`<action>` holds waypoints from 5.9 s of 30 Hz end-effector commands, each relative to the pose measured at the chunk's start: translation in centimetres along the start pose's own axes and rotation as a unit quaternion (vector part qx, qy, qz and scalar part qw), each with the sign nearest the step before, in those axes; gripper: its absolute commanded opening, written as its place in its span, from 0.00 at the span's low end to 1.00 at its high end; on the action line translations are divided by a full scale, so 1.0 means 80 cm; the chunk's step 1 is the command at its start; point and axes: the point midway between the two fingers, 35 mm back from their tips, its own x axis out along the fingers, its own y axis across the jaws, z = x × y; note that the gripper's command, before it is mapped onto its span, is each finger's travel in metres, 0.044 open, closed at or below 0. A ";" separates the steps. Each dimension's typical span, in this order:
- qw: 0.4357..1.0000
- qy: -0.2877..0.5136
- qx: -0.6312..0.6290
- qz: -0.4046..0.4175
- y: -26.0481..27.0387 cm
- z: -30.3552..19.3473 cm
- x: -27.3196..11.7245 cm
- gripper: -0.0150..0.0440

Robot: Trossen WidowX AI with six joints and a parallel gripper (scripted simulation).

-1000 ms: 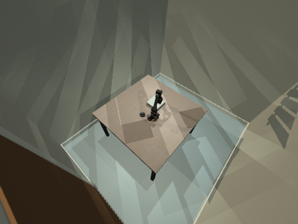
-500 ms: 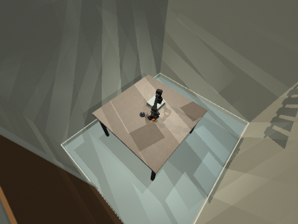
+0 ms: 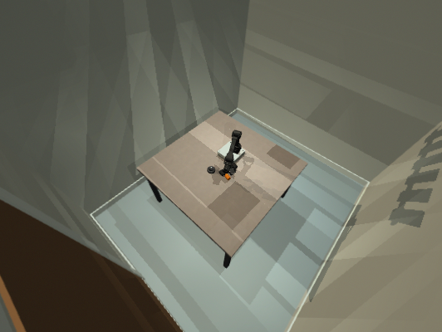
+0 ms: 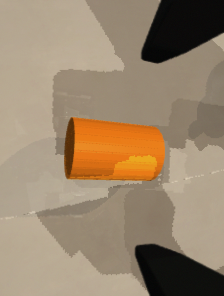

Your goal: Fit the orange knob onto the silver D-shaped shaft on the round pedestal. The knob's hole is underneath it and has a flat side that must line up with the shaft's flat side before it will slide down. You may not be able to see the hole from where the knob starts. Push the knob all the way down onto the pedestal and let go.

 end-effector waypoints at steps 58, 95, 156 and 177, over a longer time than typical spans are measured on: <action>1.000 -0.004 -0.002 -0.007 -0.002 0.018 0.077 0.66; 0.984 -0.179 -0.006 -0.007 -0.002 -0.006 0.062 0.56; 0.851 -0.524 -0.008 -0.007 -0.001 -0.080 0.059 0.56; 0.851 -0.526 -0.004 -0.002 0.003 -0.079 0.060 0.69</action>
